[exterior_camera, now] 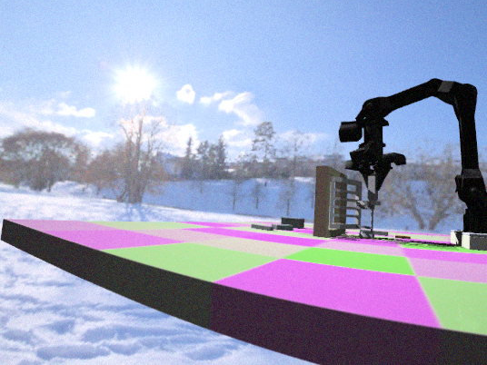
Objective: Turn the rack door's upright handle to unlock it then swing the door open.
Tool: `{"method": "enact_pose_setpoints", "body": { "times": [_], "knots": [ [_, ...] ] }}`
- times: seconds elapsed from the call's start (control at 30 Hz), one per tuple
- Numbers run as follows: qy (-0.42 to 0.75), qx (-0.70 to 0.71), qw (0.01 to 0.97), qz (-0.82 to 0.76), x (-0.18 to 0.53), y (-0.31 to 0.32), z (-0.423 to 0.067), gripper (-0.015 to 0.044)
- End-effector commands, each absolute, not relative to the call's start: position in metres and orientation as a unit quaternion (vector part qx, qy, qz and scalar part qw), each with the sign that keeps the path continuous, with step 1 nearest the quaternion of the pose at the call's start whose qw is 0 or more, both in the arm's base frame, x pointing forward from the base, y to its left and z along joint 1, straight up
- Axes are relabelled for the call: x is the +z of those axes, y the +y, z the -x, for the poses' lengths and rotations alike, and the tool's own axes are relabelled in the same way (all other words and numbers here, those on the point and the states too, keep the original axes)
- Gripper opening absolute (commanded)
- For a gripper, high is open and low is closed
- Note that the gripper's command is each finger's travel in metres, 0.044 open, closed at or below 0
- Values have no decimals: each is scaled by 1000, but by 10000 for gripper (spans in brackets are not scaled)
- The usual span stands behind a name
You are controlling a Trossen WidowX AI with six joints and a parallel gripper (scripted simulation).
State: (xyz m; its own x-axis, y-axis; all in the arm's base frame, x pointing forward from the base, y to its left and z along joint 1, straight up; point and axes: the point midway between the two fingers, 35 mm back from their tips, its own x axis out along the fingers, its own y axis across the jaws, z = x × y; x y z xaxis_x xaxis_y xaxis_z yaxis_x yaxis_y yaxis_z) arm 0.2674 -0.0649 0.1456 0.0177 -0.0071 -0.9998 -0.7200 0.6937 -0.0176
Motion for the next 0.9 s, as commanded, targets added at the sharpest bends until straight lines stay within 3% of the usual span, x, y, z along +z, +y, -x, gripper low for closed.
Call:
{"method": "enact_pose_setpoints", "body": {
  "times": [0.0, 0.87],
  "knots": [
    [653, 246, 669, 256, 145, -59, -265, 20],
    [688, 121, 705, 125, 144, -10, -246, 20]
  ]
}}
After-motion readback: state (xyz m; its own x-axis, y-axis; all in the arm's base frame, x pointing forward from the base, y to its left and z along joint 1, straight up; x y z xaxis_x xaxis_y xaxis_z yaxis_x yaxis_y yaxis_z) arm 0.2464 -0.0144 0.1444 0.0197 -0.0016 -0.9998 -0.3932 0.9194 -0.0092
